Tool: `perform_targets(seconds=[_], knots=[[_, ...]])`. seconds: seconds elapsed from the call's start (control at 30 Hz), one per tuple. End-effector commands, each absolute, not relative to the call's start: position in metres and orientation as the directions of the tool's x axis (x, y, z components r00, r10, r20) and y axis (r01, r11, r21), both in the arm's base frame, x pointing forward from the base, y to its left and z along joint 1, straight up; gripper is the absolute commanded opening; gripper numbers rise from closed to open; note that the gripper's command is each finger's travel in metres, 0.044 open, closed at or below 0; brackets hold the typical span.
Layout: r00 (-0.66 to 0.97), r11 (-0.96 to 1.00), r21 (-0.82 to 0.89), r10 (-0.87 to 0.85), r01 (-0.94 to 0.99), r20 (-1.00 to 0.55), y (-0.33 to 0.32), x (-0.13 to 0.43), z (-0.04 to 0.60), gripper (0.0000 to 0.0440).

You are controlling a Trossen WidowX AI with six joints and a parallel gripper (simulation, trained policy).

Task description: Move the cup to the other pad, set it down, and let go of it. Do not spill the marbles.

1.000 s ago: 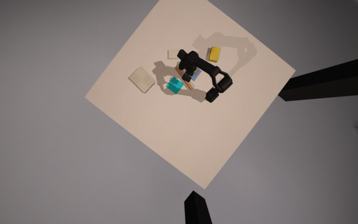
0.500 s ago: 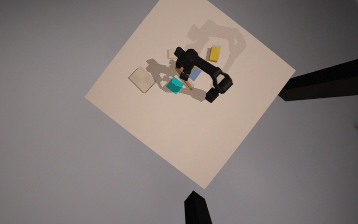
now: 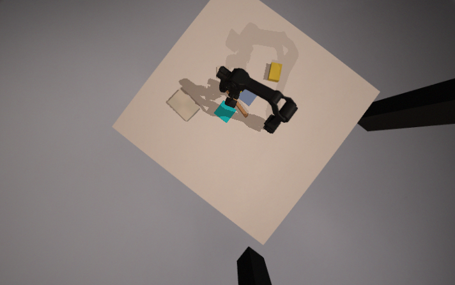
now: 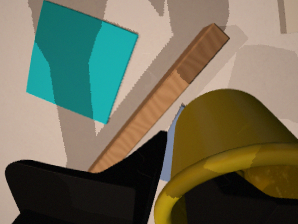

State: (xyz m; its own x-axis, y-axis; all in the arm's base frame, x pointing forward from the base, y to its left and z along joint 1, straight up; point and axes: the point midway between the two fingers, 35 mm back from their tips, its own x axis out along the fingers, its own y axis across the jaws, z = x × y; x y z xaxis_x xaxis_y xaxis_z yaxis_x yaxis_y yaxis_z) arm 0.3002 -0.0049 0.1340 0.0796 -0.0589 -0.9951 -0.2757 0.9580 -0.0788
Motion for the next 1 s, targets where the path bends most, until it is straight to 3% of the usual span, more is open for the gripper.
perform_targets(seconds=[0.0, 0.97], knots=[[0.106, 0.956, -0.077, -0.049, -0.284, -0.993, 0.008, 0.307, 0.137, 0.0], [0.185, 0.928, -0.067, 0.002, -0.367, -0.983, 0.109, 0.313, 0.112, 0.0]])
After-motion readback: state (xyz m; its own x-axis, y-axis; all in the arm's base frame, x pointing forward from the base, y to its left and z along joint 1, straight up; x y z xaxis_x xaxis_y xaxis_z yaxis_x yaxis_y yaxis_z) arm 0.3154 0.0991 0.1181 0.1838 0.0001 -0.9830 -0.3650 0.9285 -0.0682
